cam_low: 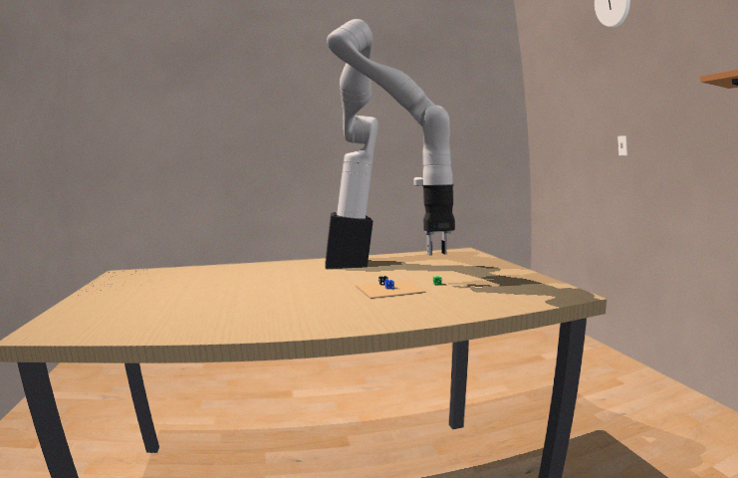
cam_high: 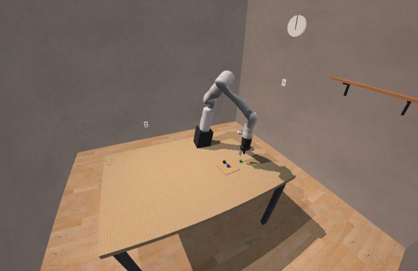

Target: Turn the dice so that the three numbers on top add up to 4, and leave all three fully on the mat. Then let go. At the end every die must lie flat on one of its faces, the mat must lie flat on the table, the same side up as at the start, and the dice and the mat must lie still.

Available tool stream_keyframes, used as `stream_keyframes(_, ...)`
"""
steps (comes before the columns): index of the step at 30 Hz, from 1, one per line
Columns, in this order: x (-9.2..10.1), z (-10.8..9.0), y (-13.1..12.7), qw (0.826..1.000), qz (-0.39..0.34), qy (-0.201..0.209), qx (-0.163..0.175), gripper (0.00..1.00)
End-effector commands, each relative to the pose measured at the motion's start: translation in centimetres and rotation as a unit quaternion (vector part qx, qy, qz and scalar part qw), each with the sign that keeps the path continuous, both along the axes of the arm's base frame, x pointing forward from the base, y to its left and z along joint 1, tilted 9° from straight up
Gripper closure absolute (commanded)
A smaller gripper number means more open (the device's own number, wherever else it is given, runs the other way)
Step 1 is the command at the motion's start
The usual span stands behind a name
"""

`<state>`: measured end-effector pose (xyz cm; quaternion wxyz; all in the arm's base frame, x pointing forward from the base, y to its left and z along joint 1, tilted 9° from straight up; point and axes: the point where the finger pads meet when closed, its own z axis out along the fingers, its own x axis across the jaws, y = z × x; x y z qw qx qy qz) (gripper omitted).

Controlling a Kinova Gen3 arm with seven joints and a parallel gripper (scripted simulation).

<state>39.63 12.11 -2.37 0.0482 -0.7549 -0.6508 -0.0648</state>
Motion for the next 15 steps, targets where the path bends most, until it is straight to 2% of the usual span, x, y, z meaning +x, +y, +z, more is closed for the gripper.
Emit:
stream_keyframes(1,0.04,-0.01,0.02,1.0,0.0,-0.001,0.0,0.3)
stream_keyframes(15,0.06,-1.0,0.18,1.0,0.0,-0.001,0.0,0.3)
